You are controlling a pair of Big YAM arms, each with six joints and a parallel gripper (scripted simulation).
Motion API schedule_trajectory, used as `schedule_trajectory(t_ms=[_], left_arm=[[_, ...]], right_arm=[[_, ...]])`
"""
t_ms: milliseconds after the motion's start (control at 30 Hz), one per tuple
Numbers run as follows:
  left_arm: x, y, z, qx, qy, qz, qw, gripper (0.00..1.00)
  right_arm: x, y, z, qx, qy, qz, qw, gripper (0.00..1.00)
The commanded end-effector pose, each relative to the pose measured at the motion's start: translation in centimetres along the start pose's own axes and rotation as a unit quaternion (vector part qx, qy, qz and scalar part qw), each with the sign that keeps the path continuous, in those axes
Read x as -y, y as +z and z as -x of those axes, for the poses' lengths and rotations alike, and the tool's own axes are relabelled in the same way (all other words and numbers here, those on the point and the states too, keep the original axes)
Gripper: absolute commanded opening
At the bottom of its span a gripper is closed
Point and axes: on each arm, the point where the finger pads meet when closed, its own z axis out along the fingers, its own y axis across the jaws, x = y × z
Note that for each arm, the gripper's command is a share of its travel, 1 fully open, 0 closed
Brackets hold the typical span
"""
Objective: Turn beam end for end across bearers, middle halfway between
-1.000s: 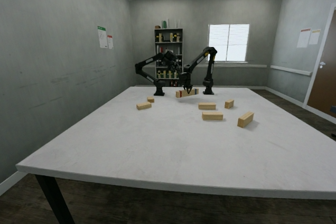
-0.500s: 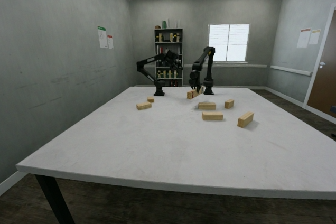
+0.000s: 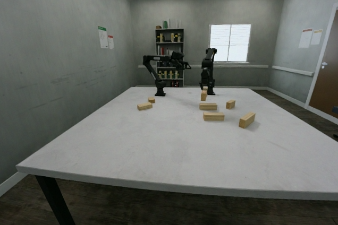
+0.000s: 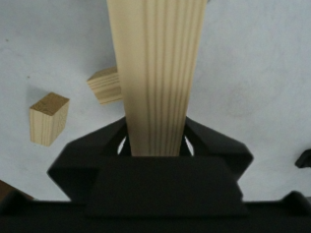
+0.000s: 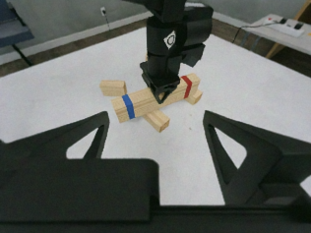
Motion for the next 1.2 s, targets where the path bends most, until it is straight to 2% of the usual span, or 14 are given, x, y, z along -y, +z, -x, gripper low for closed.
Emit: schedule_trajectory(t_ms=[0, 167, 400, 700, 800, 867, 933, 1067, 1167], left_arm=[[-2.3, -3.8, 4.9, 0.022, -0.068, -0.002, 0.997, 0.33], [-4.7, -5.0, 7.3, 0.022, -0.114, -0.003, 0.993, 0.33], [-6.9, -5.2, 9.6, 0.023, -0.149, -0.003, 0.989, 0.33], [-6.0, -3.1, 9.5, 0.014, -0.138, -0.003, 0.99, 0.33], [-5.5, -3.5, 9.5, 0.024, -0.138, -0.003, 0.99, 0.33], [-5.5, -2.6, 9.7, 0.026, -0.138, -0.003, 0.99, 0.33], [-5.4, 0.6, 9.0, 0.008, -0.138, -0.002, 0.99, 0.33], [-6.6, 4.8, 8.7, 0.004, -0.138, -0.002, 0.99, 0.33], [-6.9, 5.2, 8.8, 0.004, -0.139, -0.002, 0.99, 0.33]], right_arm=[[2.2, 3.5, 6.0, 0.079, 0.009, -0.021, 0.997, 1.0], [4.0, 5.4, 6.8, 0.106, 0.013, -0.038, 0.994, 1.0], [4.4, 5.9, 6.9, 0.11, 0.019, -0.043, 0.993, 1.0], [4.2, 5.9, 7.0, 0.11, 0.018, -0.04, 0.993, 1.0], [4.2, 5.9, 7.0, 0.11, 0.018, -0.04, 0.993, 1.0], [4.2, 5.9, 7.0, 0.11, 0.018, -0.04, 0.993, 1.0], [4.2, 5.9, 7.0, 0.11, 0.018, -0.04, 0.993, 1.0], [4.2, 5.9, 7.0, 0.11, 0.018, -0.04, 0.993, 1.0], [4.2, 5.9, 7.0, 0.11, 0.018, -0.04, 0.993, 1.0]])
